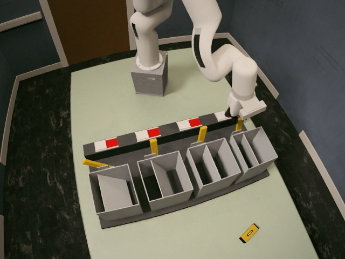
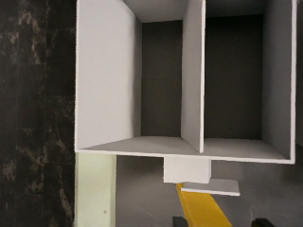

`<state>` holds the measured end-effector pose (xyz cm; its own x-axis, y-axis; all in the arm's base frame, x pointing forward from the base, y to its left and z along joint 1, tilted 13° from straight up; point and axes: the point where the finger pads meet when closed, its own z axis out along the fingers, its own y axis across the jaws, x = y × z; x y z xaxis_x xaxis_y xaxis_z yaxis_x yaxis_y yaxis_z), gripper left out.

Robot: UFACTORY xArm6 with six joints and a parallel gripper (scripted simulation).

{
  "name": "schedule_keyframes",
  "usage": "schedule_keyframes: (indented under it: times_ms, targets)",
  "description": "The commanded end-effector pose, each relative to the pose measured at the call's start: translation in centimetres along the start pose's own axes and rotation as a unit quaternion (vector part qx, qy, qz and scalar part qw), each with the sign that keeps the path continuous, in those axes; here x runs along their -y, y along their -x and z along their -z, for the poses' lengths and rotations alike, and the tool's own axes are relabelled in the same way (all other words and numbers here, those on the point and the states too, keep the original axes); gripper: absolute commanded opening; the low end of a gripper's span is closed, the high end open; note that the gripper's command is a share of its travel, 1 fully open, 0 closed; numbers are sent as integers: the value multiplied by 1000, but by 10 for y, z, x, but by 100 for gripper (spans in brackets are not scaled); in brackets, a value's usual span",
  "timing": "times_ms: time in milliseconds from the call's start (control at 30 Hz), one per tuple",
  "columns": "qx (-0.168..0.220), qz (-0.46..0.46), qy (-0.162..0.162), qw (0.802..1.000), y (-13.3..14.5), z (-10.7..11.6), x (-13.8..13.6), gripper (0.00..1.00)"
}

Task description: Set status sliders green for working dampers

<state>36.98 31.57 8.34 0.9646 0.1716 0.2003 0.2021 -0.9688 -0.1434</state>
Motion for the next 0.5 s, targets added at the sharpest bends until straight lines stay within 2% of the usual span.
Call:
schedule_keyframes:
  times_ms: [0,467]
  targets:
    - [-2,0,-1,1000,-2,-9,1,39]
    - [-2,0,-1,1000,-2,-33,2,39]
